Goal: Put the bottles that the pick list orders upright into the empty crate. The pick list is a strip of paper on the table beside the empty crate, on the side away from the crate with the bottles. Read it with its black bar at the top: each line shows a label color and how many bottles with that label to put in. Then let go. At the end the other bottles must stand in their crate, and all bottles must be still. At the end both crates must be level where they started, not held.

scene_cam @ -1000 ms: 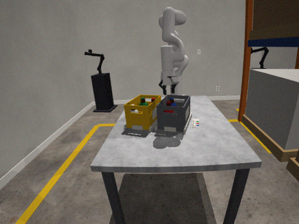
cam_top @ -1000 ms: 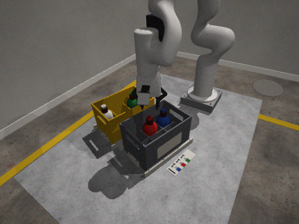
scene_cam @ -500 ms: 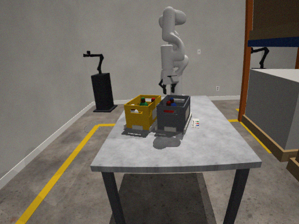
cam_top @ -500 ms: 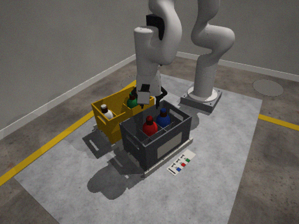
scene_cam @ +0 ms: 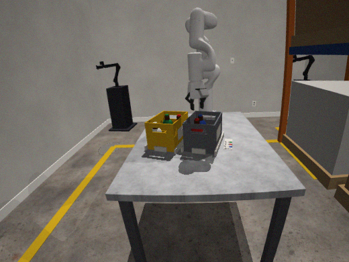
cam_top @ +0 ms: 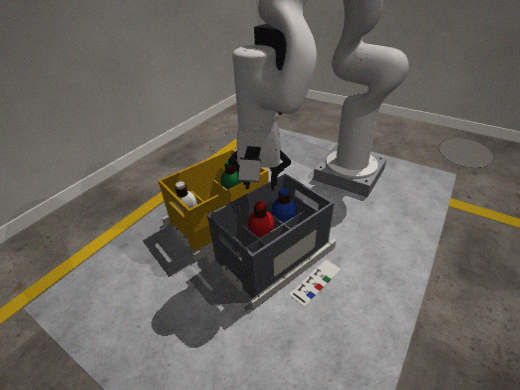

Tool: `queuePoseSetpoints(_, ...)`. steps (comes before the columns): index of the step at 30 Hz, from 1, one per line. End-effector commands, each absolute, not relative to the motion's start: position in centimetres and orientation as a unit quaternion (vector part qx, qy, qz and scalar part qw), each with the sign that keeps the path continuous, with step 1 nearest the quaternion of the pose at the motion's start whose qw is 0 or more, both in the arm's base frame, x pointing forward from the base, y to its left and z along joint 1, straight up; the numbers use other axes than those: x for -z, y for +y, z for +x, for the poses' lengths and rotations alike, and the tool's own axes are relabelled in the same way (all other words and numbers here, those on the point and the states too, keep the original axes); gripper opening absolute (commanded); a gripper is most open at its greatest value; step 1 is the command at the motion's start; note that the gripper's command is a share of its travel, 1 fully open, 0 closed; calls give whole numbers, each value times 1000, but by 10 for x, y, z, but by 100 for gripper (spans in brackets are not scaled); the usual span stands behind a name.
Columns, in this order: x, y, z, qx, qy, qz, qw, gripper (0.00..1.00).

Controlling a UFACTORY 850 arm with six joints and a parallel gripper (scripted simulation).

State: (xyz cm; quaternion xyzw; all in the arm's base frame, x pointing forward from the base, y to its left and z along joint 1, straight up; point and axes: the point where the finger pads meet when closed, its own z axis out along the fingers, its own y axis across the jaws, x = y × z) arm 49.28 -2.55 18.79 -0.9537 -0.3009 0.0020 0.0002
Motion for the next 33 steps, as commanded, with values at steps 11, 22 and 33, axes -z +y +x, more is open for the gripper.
queuePoseSetpoints(11,-189,-33,491,-1,-301,-954,0,65)
queuePoseSetpoints(22,-189,-79,470,-1,-301,-954,0,65)
queuePoseSetpoints(33,-189,-120,451,-1,-301,-954,0,65)
